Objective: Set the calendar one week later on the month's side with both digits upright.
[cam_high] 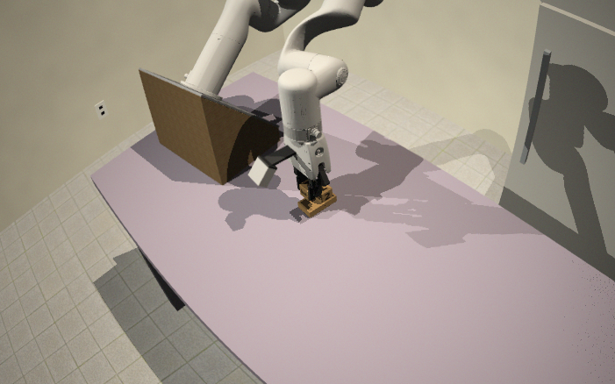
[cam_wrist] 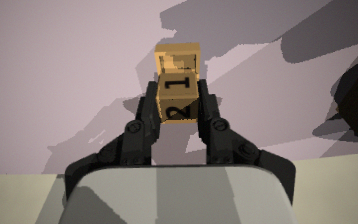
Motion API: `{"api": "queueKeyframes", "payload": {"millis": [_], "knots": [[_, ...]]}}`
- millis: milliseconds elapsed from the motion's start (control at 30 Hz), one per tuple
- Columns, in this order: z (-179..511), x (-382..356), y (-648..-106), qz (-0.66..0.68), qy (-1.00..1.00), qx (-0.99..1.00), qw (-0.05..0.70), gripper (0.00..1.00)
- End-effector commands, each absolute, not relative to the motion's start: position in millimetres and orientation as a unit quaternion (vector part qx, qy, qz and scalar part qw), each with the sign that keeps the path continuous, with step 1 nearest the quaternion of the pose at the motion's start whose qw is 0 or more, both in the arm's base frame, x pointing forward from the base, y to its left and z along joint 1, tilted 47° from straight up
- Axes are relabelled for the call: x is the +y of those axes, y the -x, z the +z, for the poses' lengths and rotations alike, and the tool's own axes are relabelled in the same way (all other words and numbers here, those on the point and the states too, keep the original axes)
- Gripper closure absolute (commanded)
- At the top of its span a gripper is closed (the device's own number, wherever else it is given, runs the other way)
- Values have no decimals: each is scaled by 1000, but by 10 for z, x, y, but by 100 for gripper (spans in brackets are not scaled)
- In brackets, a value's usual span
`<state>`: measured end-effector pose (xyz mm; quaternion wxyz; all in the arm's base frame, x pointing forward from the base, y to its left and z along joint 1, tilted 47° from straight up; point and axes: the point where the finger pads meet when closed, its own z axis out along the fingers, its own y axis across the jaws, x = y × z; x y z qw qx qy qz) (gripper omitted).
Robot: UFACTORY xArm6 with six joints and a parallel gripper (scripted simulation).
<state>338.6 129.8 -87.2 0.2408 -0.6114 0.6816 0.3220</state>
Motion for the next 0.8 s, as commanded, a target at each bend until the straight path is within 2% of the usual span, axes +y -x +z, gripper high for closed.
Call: {"api": "queueKeyframes", "payload": {"millis": [0, 767], "knots": [[-882, 1307, -3395, 321, 611, 682, 241, 71], [-1000, 1434, -3384, 321, 611, 682, 241, 71]]}}
